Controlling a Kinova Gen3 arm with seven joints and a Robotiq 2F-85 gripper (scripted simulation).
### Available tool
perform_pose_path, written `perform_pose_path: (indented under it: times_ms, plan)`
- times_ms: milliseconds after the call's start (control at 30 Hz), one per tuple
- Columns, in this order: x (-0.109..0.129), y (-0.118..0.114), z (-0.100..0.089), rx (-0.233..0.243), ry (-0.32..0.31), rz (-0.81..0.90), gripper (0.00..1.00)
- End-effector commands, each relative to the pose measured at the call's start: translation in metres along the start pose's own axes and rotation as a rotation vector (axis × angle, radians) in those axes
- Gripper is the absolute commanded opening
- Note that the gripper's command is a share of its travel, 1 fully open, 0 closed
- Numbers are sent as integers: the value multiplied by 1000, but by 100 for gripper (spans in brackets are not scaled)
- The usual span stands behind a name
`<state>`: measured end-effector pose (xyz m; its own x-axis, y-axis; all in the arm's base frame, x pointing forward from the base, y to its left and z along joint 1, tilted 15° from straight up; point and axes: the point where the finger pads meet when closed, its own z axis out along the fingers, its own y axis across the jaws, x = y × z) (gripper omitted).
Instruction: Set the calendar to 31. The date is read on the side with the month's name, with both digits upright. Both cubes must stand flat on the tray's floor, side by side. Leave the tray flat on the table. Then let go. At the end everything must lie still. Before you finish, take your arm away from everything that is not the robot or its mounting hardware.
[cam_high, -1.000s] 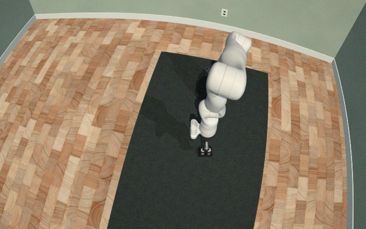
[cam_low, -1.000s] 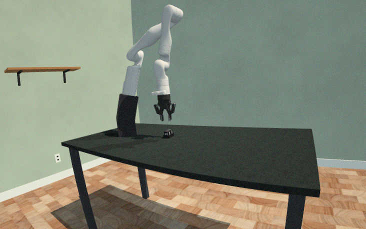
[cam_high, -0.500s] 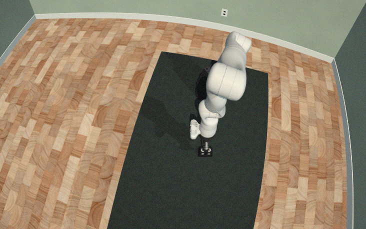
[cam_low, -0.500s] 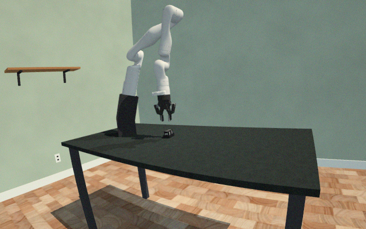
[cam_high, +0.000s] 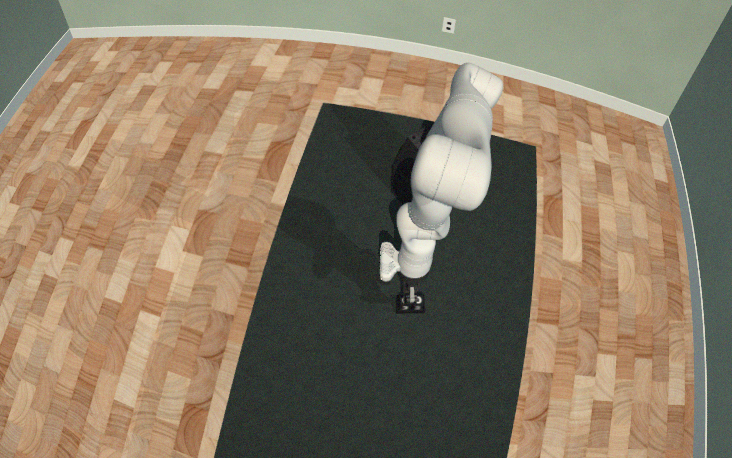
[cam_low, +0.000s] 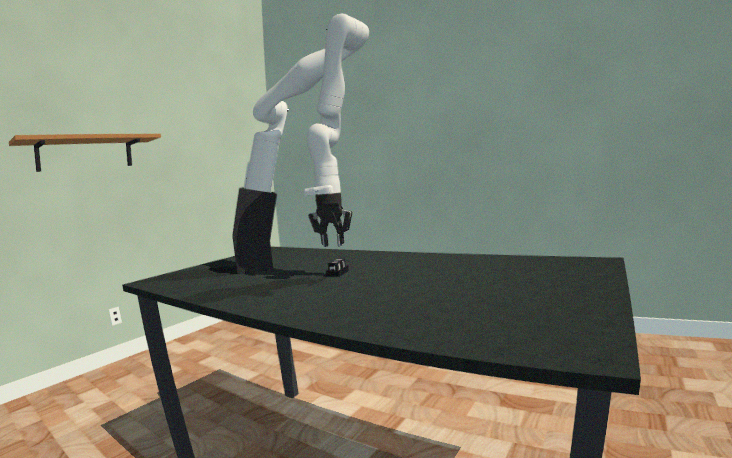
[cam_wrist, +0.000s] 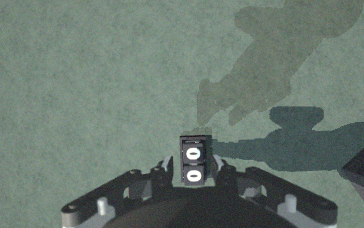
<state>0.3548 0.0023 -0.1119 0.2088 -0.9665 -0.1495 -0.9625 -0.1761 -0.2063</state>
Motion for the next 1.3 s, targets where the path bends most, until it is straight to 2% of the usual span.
perform_pose_path:
  times_ms: [0,633,1267]
  plan:
    - [-1,2,6,-6,-3,-1,46]
    - [-1,2,31,-6,-3,-1,46]
    - [-1,3,39,-6,-3,-1,46]
